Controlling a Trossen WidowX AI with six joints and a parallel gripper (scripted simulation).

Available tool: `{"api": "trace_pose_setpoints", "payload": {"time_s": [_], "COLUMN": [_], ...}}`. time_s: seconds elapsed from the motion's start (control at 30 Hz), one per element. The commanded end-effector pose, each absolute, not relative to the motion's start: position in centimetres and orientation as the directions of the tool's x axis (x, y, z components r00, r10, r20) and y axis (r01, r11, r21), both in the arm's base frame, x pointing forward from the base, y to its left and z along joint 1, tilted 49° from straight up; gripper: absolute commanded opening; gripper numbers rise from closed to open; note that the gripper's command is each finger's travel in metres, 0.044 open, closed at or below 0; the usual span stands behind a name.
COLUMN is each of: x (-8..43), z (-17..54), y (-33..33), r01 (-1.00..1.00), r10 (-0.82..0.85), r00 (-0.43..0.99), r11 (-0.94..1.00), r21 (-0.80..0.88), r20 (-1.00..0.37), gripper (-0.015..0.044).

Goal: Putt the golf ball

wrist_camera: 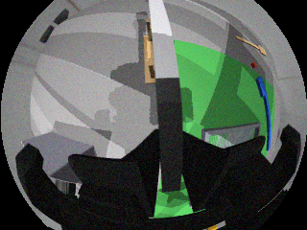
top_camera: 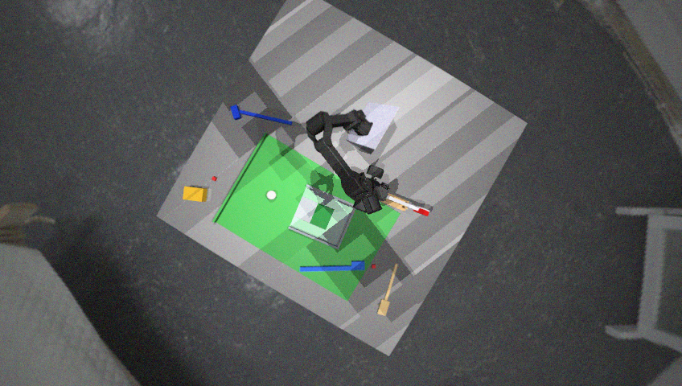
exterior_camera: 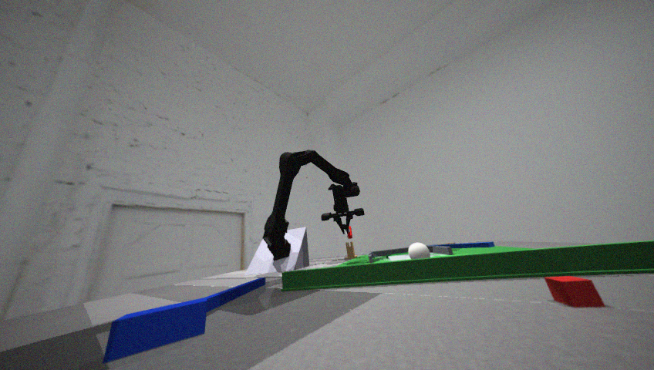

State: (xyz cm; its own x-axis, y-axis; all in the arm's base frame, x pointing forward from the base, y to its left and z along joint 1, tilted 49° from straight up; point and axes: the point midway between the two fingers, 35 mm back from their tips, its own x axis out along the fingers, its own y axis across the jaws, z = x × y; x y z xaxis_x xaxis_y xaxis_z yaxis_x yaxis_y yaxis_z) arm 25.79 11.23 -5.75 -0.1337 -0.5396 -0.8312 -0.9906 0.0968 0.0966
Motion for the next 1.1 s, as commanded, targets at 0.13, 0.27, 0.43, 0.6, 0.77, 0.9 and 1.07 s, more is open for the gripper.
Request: {"api": "trace_pose_setpoints", "payload": {"time_s": [0.13, 0.27, 0.43, 0.6, 0.77, 0.9, 1.07], "x": [25.9, 27.0, 29.5, 31.5, 32.8, 33.3, 33.2], "z": [-4.9, -3.6, -0.3, 3.3, 7.1, 10.3, 14.2], "y": [12.1, 11.3, 9.0, 6.3, 3.1, 0.4, -3.1], "r01": [-0.991, -0.99, -0.976, -0.938, -0.878, -0.815, -0.717], "r10": [-0.537, -0.534, -0.534, -0.54, -0.555, -0.573, -0.601], "r00": [-0.128, -0.115, -0.082, -0.049, -0.021, -0.002, 0.015], "r11": [0.096, 0.129, 0.214, 0.314, 0.408, 0.476, 0.551], "r21": [0.091, 0.053, -0.041, -0.146, -0.25, -0.331, -0.428], "r20": [-0.834, -0.838, -0.842, -0.84, -0.831, -0.82, -0.799], "gripper": [0.0, 0.0, 0.0, 0.0, 0.0, 0.0, 0.0]}}
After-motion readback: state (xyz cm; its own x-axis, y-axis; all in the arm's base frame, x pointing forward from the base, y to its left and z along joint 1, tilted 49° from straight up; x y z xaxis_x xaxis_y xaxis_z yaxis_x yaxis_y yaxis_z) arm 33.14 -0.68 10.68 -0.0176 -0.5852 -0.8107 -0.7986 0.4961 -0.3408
